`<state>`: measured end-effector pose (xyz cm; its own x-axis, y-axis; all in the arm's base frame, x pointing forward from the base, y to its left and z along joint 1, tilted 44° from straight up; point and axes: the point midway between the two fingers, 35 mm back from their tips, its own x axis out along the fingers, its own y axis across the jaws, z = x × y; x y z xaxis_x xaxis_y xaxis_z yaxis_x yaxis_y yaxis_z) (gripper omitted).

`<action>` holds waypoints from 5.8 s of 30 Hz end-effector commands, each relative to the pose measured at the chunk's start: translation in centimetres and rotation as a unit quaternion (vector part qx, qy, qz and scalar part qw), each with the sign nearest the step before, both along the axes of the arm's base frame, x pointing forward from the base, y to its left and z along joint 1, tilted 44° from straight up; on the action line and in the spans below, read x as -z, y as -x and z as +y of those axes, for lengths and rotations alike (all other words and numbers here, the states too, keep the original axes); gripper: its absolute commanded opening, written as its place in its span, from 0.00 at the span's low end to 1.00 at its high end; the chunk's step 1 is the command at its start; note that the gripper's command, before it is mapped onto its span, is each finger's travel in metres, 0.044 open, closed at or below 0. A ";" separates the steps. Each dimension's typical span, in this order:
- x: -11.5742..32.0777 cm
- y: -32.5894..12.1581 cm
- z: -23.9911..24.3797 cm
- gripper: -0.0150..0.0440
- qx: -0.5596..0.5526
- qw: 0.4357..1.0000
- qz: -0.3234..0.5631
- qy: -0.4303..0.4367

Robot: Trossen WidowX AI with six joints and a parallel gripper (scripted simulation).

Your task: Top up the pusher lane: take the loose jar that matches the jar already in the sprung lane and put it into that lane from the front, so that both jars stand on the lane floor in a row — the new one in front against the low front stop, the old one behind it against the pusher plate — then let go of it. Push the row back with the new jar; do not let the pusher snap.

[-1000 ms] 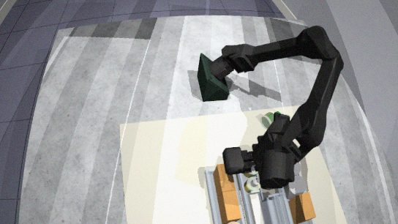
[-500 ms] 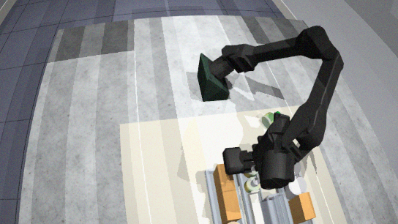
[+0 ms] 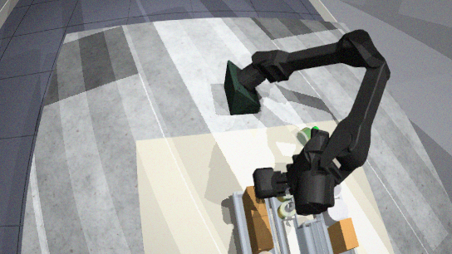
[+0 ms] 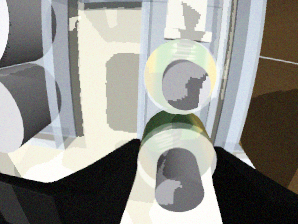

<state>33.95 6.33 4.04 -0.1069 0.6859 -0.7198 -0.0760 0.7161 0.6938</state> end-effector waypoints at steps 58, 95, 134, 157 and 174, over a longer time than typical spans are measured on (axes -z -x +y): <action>0.5 -0.8 0.9 0.25 0.003 1.000 -0.014 -0.004; 1.2 -0.6 1.6 0.25 0.003 1.000 -0.014 -0.004; 1.4 -0.1 1.8 0.25 0.003 1.000 -0.014 -0.004; 1.4 0.2 1.7 0.25 0.003 1.000 -0.014 -0.004; 1.5 0.6 1.6 0.25 0.003 1.000 -0.014 -0.004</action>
<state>33.40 7.86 2.52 -0.0884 0.6858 -0.7224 -0.0846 0.7175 0.6914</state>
